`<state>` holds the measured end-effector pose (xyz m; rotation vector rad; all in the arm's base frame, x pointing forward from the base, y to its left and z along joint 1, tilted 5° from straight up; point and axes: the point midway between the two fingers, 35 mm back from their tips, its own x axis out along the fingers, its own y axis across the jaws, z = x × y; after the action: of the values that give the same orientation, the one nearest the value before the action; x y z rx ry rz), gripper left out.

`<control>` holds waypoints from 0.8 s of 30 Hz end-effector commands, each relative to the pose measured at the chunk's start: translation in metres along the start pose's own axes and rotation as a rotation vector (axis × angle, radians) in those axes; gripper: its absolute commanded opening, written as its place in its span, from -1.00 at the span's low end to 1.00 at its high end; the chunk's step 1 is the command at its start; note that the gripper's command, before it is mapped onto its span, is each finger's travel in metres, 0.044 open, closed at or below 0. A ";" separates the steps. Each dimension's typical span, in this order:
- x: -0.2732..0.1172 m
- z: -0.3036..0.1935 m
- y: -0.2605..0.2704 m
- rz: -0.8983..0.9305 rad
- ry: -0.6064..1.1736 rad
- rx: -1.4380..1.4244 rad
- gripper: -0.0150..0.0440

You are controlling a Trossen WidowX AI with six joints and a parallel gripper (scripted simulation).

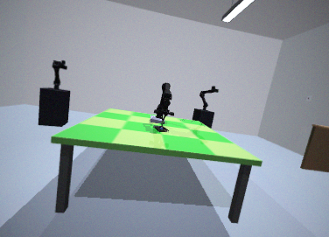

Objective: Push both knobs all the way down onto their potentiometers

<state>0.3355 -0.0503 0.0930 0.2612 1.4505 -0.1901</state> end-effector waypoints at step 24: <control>0.003 -0.001 -0.001 -0.006 0.003 0.005 -0.49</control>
<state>0.3353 -0.0503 0.0928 0.2613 1.4513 -0.1902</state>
